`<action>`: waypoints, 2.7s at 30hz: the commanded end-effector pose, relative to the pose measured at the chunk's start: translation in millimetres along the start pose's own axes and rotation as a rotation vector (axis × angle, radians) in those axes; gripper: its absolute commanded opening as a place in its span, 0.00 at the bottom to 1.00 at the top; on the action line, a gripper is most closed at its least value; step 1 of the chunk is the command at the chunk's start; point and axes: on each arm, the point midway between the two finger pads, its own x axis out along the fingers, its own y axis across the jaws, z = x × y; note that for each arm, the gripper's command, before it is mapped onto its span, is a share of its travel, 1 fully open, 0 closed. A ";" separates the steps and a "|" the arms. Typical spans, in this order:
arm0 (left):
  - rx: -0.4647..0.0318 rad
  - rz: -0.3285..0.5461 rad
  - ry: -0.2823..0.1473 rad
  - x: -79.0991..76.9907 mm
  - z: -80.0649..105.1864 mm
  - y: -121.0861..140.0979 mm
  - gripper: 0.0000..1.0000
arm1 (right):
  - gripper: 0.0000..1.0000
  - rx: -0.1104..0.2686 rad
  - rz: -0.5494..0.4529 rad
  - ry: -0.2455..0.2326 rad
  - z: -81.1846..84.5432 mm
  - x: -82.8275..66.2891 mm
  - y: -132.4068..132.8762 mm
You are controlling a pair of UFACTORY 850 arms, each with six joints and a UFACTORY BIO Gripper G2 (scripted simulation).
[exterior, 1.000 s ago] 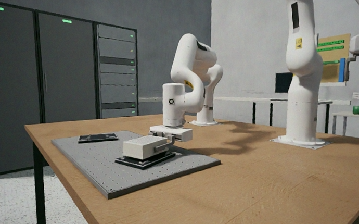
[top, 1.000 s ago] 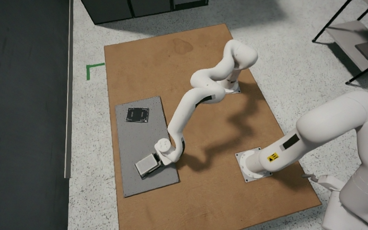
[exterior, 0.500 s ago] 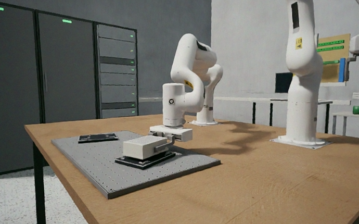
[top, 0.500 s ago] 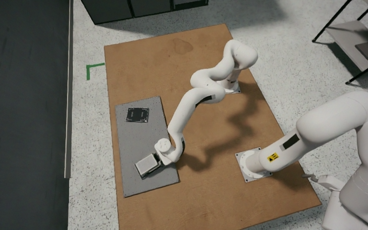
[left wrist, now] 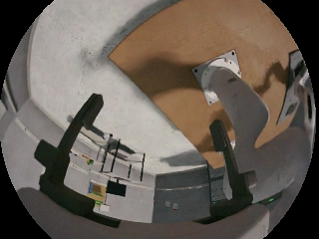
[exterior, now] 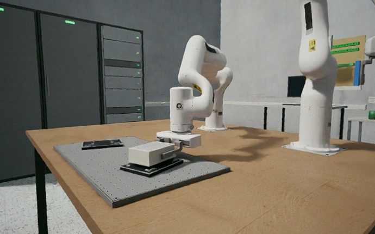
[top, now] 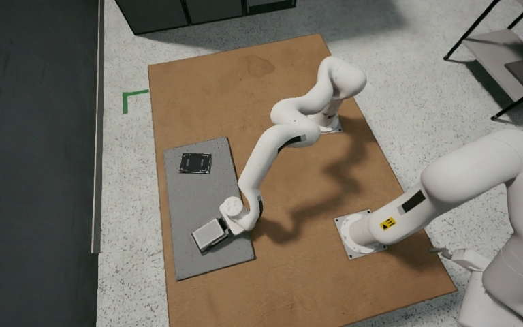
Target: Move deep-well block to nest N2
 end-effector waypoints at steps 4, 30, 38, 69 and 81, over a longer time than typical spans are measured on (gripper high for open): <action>0.000 0.001 0.000 -0.4 0.2 0.5 1.00 | 0.00 0.001 0.000 -0.003 2.0 0.9 0.3; 0.000 0.001 0.000 -0.4 0.2 0.5 1.00 | 0.00 0.001 0.000 -0.003 0.5 0.8 0.3; 0.000 0.001 0.000 -0.4 0.2 0.5 1.00 | 0.00 0.001 0.000 -0.003 -0.9 0.8 0.3; 0.000 0.001 0.000 -0.4 0.2 0.5 1.00 | 0.00 0.001 0.000 -0.003 -5.4 0.8 0.3; 0.000 0.001 0.000 -0.4 0.2 0.5 1.00 | 0.00 0.001 0.000 -0.003 -7.0 0.8 0.3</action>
